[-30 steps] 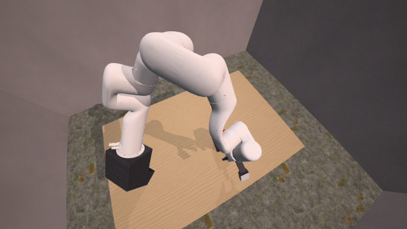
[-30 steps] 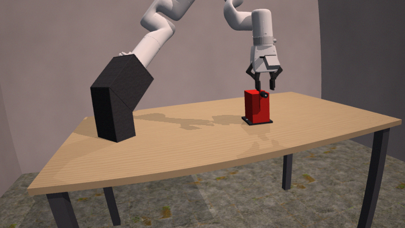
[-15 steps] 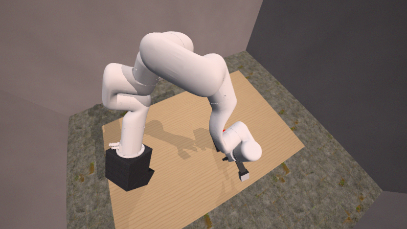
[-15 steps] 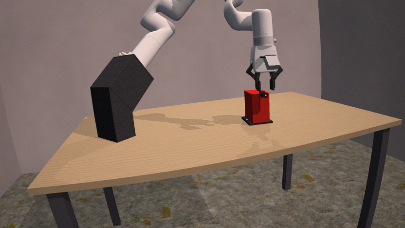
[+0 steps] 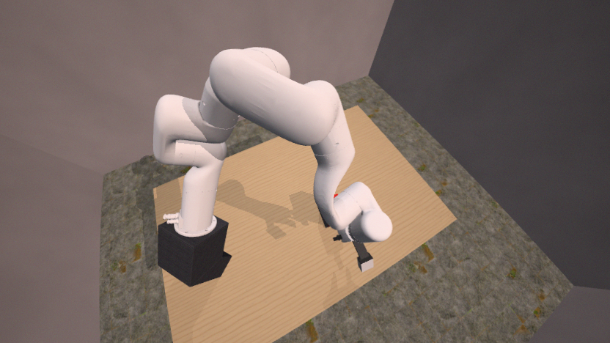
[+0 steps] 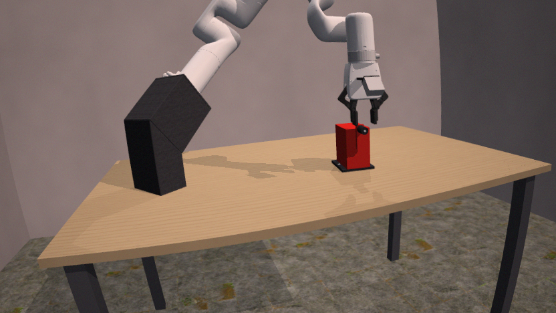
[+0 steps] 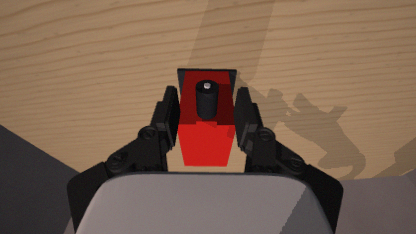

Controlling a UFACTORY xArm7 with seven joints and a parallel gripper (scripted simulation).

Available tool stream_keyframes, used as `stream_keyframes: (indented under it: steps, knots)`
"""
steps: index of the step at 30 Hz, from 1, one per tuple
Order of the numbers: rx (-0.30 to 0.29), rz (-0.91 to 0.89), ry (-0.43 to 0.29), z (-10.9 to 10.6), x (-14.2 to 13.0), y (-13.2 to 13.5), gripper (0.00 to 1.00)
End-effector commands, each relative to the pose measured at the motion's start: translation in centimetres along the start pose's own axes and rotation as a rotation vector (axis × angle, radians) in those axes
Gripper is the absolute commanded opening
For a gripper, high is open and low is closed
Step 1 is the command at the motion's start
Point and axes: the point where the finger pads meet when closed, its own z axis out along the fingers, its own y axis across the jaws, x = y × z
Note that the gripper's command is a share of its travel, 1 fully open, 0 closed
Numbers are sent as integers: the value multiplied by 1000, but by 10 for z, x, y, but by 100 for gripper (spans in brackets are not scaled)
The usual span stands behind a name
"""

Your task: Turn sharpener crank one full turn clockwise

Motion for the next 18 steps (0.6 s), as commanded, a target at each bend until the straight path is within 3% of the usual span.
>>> stream_keyframes:
  steps: [1, 18]
  knots:
    - [2, 1, 4, 0, 2, -1, 54]
    - [2, 1, 4, 13, 2, -1, 54]
